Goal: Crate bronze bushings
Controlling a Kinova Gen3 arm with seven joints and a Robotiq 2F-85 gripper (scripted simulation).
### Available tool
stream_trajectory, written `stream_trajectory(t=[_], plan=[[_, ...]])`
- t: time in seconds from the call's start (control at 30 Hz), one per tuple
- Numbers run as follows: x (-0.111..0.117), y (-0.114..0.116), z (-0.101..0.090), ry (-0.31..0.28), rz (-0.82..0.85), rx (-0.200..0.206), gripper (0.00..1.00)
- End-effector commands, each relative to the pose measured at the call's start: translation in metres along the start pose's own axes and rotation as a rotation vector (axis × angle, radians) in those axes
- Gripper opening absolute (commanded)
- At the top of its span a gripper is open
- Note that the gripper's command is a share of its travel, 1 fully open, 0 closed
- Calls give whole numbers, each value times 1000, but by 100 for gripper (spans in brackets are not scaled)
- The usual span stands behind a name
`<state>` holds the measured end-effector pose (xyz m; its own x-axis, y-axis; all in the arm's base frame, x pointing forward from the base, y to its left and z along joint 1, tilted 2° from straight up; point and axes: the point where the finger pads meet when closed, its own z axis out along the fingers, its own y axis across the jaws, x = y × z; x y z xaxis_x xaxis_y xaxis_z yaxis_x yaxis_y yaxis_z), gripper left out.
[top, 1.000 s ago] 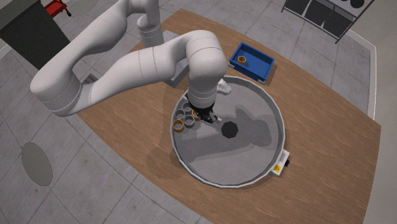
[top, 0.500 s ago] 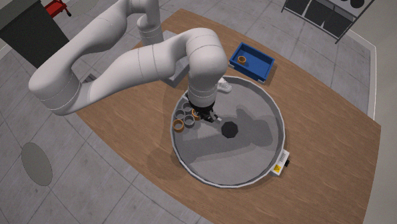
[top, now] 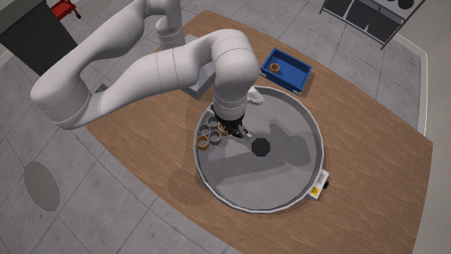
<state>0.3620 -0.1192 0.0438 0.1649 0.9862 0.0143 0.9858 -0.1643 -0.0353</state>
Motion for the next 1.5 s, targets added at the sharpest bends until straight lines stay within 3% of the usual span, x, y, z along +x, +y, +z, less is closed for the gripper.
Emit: stream_trajectory(t=[0.0,1.47], plan=[[-1,0,-3,-1,-2,0,0],[0,0,-17,-5,2,-3,0]])
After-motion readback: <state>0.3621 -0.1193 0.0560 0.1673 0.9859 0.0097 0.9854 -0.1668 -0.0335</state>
